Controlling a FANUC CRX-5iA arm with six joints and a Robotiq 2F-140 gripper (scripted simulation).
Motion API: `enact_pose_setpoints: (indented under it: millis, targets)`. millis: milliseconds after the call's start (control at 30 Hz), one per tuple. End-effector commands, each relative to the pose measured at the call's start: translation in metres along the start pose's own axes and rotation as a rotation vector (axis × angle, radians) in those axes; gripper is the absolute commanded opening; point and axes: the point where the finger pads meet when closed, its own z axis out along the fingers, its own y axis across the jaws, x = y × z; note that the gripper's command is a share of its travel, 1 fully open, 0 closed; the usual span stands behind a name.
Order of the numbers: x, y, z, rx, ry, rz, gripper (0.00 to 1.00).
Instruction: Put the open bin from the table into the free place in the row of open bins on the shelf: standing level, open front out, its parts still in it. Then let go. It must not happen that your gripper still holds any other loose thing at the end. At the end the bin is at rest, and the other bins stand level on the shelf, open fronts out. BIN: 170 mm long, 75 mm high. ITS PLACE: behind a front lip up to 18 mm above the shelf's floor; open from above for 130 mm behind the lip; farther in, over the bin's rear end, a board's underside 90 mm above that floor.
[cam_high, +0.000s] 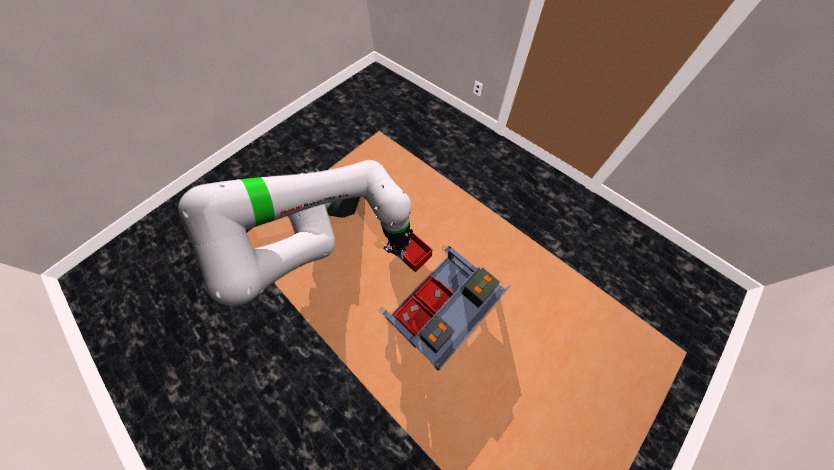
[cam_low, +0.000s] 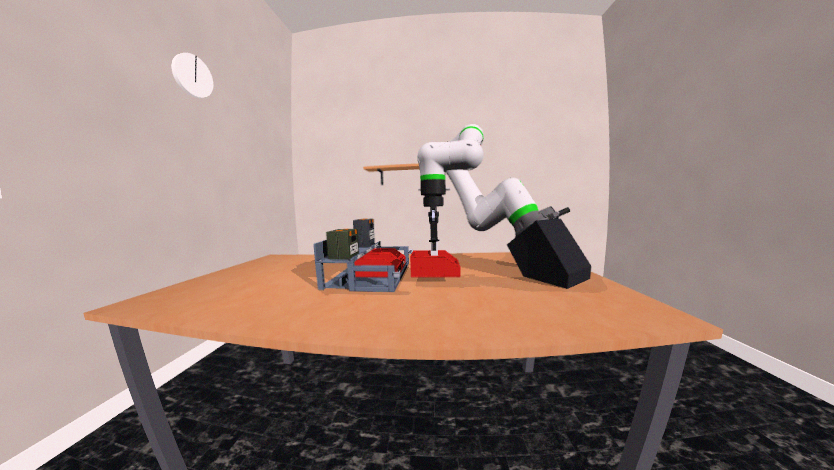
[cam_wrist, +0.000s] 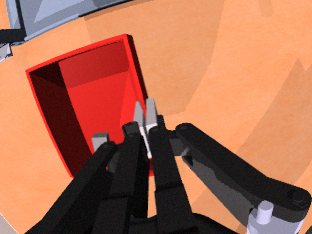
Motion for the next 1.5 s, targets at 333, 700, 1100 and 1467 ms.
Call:
enact_pose_setpoints:
  millis: [333, 700, 1100, 1467]
  targets:
    - [-0.003, -0.032, 0.001, 0.000, 0.000, -0.008, 0.00]
    - [-0.003, -0.041, 0.001, 0.000, 0.000, -0.010, 0.00]
    - [-0.004, -0.042, 0.001, 0.000, 0.000, -0.010, 0.00]
    - [-0.004, -0.042, 0.001, 0.000, 0.000, -0.010, 0.00]
